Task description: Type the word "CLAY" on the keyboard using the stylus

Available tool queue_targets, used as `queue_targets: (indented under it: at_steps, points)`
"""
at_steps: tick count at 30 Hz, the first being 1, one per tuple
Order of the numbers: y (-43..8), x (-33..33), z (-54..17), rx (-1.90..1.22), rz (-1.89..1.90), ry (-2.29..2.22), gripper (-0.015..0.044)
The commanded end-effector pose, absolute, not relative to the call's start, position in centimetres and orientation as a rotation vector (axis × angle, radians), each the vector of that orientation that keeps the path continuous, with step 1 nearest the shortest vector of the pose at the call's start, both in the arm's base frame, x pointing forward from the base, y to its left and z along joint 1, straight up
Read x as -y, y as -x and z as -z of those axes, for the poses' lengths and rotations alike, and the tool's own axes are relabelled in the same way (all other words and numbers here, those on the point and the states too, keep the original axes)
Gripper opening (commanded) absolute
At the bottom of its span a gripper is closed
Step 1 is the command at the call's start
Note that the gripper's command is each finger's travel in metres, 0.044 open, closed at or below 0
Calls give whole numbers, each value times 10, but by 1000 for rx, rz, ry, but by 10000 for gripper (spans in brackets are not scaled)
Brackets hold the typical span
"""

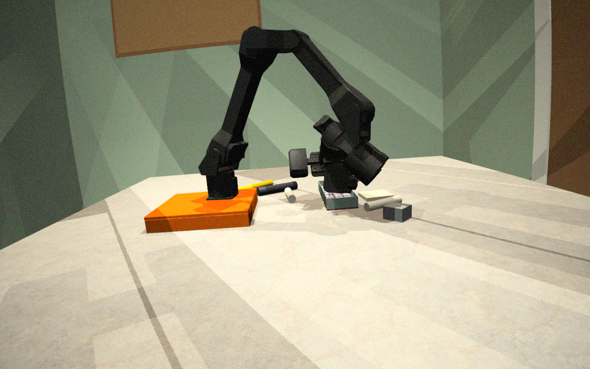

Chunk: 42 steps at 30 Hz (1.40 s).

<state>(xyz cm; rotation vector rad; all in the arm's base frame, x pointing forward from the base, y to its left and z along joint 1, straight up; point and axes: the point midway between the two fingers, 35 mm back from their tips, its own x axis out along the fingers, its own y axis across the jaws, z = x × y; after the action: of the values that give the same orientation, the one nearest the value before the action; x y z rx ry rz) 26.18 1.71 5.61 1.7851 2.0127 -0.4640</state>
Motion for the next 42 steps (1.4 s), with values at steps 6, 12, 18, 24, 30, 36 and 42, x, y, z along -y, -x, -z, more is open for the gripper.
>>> queue_targets:
  at_steps: [6,12,18,24,30,36,42]
  points:
    - [-262,-17,-55,-2012,466,-1791,81]
    - [-262,-17,-62,-2012,466,-1791,81]
    - [-262,-18,-92,-2012,466,-1791,81]
    - [-261,-17,-89,-2010,462,-1785,78]
    - [-262,-20,-89,-2008,464,-1784,0]
    - [-267,-43,-87,-1990,479,-1785,0]
    - [-272,-73,-88,-1981,479,-1791,0]
